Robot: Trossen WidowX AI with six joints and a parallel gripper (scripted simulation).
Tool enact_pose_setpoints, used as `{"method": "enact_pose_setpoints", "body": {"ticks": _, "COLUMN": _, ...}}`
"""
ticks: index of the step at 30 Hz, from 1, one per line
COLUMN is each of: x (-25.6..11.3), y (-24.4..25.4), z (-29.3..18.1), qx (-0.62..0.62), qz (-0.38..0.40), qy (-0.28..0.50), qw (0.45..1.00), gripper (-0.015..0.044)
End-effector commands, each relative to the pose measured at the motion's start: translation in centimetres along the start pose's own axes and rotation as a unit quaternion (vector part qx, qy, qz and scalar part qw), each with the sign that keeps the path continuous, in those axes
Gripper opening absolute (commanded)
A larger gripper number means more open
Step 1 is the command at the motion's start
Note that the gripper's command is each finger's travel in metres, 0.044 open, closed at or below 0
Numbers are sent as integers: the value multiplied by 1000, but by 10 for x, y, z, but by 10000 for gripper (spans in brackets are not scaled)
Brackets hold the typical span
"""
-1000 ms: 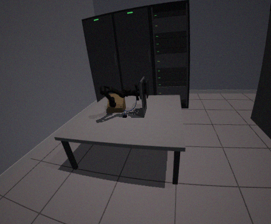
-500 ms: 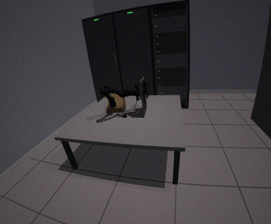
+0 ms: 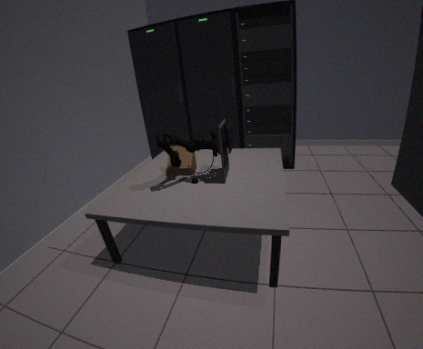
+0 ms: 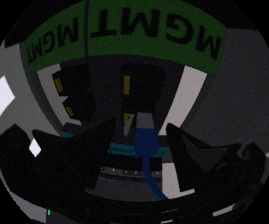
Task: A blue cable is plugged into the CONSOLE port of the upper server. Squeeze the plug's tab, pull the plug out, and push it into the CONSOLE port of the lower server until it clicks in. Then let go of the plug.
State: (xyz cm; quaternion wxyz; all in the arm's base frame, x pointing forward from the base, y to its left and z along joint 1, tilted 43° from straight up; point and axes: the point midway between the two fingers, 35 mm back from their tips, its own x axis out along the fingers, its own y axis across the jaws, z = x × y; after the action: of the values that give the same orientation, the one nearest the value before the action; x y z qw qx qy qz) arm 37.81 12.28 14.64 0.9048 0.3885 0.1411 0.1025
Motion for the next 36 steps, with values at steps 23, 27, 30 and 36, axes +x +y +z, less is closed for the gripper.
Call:
{"method": "enact_pose_setpoints", "body": {"ticks": 23, "x": -14, "y": 5, "z": -9, "qx": 0, "qz": 0, "qy": 0, "qw": 1000, "gripper": 440}}
{"method": "enact_pose_setpoints", "body": {"ticks": 27, "x": -16, "y": 4, "z": -11, "qx": 0, "qz": 0, "qy": 0, "qw": 1000, "gripper": 440}}
{"method": "enact_pose_setpoints", "body": {"ticks": 30, "x": -18, "y": 3, "z": -13, "qx": 0, "qz": 0, "qy": 1, "qw": 1000, "gripper": 440}}
{"method": "enact_pose_setpoints", "body": {"ticks": 36, "x": -22, "y": 3, "z": -16, "qx": 0, "qz": -1, "qy": 1, "qw": 1000, "gripper": 440}}
